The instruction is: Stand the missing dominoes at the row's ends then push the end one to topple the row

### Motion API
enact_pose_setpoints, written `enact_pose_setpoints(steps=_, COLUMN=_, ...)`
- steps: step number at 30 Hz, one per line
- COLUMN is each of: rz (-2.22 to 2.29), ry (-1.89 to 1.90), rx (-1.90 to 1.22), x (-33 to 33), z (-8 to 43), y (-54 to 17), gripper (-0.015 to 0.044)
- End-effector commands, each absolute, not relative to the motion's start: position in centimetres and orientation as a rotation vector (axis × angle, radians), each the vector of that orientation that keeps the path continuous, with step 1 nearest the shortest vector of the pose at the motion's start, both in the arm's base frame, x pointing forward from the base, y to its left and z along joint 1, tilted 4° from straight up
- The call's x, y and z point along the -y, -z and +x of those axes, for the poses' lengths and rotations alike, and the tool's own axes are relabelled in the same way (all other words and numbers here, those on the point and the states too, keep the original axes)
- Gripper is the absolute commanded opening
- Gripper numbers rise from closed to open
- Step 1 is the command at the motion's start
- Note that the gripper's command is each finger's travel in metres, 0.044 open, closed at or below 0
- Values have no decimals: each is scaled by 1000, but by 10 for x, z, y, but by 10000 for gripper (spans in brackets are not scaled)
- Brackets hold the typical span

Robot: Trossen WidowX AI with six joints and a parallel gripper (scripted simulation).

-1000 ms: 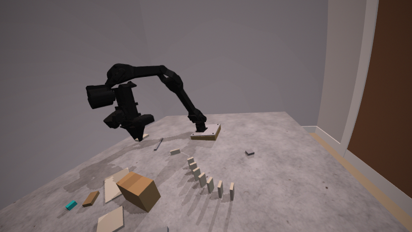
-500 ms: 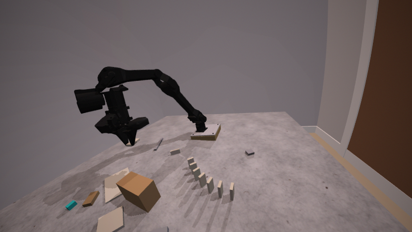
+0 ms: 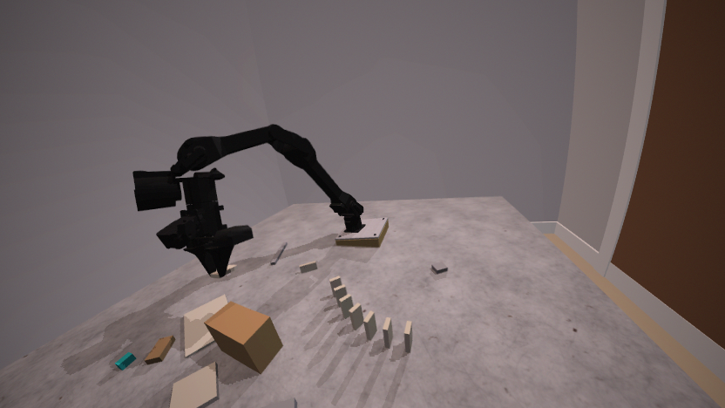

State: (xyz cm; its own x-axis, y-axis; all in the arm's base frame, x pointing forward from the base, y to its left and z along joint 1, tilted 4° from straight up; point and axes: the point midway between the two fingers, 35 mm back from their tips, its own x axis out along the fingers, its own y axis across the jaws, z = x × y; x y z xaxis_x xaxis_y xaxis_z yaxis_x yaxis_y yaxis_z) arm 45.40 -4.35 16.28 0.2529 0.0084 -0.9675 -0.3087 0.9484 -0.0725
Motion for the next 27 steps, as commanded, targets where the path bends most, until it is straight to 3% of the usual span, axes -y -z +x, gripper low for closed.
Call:
enact_pose_setpoints(steps=1, rz=-228, ry=-212, rx=-1236, x=45, z=461, y=-161, gripper=107)
enact_pose_setpoints(steps=27, rz=-98, ry=-222, rx=-881, x=59, z=493, y=-140, gripper=107)
